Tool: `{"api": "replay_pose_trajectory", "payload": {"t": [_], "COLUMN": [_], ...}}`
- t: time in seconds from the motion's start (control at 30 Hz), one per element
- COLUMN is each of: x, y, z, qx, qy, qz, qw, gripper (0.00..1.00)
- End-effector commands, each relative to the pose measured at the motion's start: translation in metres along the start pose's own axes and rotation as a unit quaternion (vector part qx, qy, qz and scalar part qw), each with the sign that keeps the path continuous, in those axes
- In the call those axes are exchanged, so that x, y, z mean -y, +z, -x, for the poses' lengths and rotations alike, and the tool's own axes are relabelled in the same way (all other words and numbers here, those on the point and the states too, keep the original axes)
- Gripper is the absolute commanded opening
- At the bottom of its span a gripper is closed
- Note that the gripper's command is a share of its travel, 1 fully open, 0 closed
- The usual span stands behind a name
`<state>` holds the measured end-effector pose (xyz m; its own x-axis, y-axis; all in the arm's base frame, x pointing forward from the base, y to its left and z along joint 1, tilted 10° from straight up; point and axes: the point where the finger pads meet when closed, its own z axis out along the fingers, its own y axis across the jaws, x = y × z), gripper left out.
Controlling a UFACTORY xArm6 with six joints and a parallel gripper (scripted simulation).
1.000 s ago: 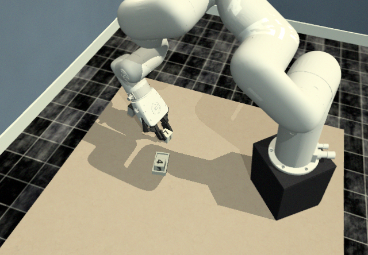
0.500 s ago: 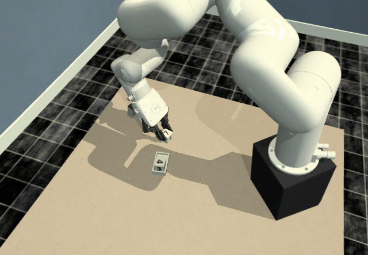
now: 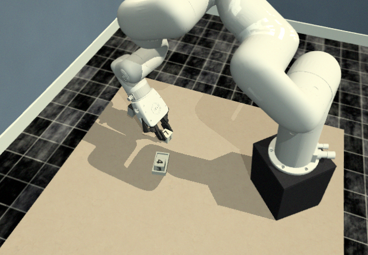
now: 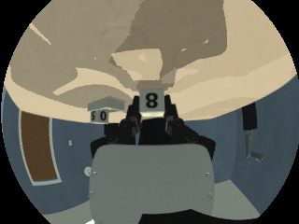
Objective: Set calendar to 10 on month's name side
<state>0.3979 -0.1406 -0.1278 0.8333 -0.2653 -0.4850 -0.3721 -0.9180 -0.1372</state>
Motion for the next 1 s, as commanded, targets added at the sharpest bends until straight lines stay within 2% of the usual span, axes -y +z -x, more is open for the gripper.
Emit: {"api": "replay_pose_trajectory", "payload": {"t": [0.0,0.83,0.87,0.97], "x": [0.0,0.0,0.0,0.0], "y": [-0.0018,-0.0018,-0.0018,-0.0018], "z": [-0.0009,-0.0009,-0.0009,-0.0009], "qx": [-0.002,-0.002,-0.002,-0.002], "qy": [0.0,0.0,0.0,0.0], "qz": [0.0,0.0,0.0,0.0], "qw": [1.0,1.0,1.0,1.0], "gripper": [0.29,0.29,0.33,0.33]}}
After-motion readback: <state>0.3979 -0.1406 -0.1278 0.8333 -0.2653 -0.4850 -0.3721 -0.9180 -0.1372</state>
